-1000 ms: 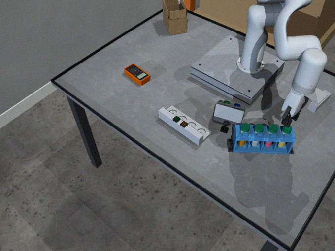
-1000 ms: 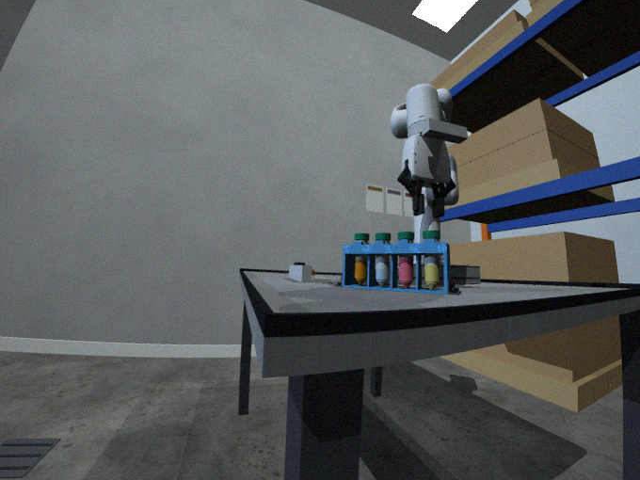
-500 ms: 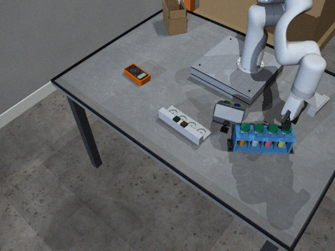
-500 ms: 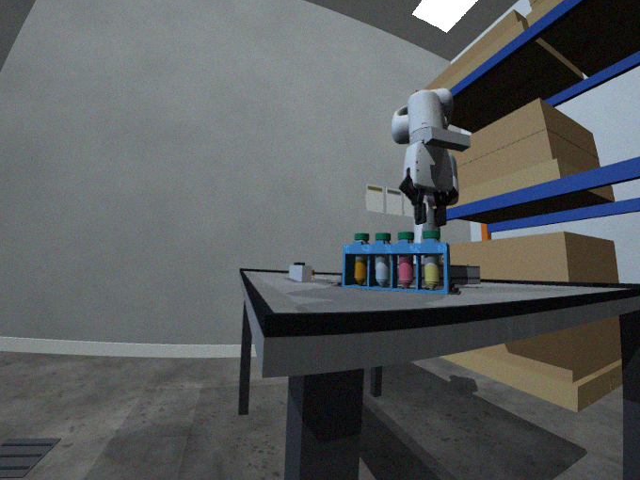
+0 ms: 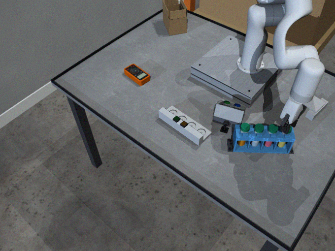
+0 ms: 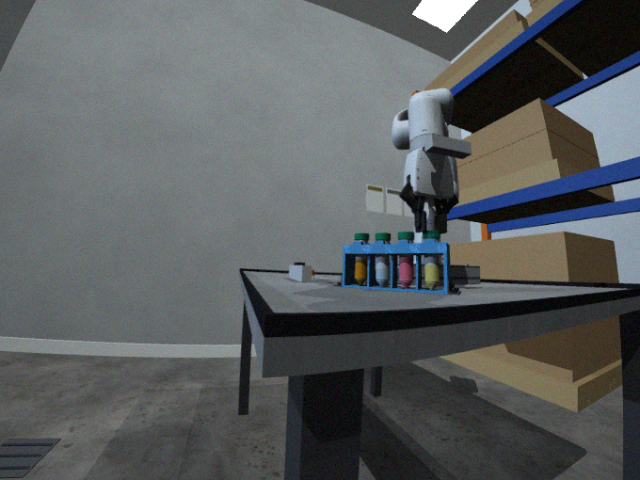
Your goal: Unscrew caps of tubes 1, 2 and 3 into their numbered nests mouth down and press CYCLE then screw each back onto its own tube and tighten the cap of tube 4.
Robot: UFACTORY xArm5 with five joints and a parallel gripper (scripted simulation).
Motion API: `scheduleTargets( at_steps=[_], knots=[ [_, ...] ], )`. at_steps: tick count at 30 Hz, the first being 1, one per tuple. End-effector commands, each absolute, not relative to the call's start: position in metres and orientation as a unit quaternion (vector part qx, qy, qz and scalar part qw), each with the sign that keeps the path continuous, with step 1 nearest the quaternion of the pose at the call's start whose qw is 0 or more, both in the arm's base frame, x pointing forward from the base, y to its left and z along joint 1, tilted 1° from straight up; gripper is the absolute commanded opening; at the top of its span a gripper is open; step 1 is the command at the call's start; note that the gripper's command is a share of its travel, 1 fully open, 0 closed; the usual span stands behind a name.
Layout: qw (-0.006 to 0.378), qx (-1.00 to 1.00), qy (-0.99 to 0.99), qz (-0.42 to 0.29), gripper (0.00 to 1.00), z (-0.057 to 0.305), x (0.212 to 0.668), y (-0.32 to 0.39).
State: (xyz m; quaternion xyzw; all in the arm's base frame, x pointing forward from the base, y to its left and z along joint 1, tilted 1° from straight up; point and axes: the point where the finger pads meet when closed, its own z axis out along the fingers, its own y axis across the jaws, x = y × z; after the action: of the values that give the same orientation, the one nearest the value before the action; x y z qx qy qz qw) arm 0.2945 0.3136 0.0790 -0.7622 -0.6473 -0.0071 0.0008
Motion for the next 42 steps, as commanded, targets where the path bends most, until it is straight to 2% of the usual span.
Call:
scheduleTargets(
  at_steps=[1, 25, 26, 42],
  knots=[
    [0.006, -0.762, -0.647, -0.008, 0.46, 0.0778, 0.2952, 0.3144],
    [0.006, -0.762, -0.647, -0.008, 0.46, 0.0703, 0.2952, 0.3145],
    [0.006, -0.762, -0.647, -0.008, 0.0, 0.0703, 0.2952, 0.3145],
    [0.006, -0.729, -0.685, -0.008, 0.0, 0.0704, 0.2952, 0.3145]
  ],
)
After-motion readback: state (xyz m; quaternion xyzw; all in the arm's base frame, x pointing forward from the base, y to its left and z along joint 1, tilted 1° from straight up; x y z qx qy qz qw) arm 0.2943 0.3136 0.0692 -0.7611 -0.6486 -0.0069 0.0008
